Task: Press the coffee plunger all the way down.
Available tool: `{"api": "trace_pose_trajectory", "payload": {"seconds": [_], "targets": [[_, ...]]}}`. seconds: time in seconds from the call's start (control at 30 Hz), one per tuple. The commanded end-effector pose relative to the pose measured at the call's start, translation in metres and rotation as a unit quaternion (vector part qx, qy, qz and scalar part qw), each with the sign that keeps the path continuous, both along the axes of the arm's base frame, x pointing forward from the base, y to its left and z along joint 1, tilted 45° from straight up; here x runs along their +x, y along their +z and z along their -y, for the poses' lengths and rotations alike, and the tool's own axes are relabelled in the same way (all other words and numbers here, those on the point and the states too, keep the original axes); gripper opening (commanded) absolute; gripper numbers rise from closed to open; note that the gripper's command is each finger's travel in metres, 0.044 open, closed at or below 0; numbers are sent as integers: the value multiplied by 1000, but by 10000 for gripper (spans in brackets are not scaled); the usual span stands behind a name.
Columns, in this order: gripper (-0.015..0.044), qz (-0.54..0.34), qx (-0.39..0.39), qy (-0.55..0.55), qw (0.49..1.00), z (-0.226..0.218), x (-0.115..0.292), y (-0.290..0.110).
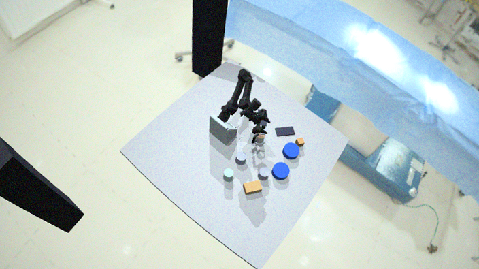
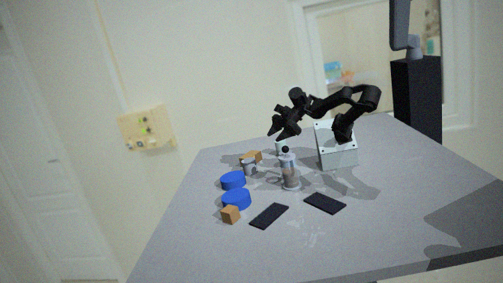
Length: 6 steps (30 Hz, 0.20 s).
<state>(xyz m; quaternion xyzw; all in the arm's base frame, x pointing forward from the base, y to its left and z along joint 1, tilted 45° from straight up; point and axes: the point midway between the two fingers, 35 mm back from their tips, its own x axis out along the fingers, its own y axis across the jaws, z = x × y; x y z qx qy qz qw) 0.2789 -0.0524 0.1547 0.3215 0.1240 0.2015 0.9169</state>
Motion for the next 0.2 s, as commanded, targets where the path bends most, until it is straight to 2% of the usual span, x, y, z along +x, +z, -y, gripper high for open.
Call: {"api": "trace_pose_trajectory", "payload": {"seconds": [0.0,0.17], "targets": [[440,12,1,25,1000,3,-40,31],[440,12,1,26,1000,3,-41,32]]}}
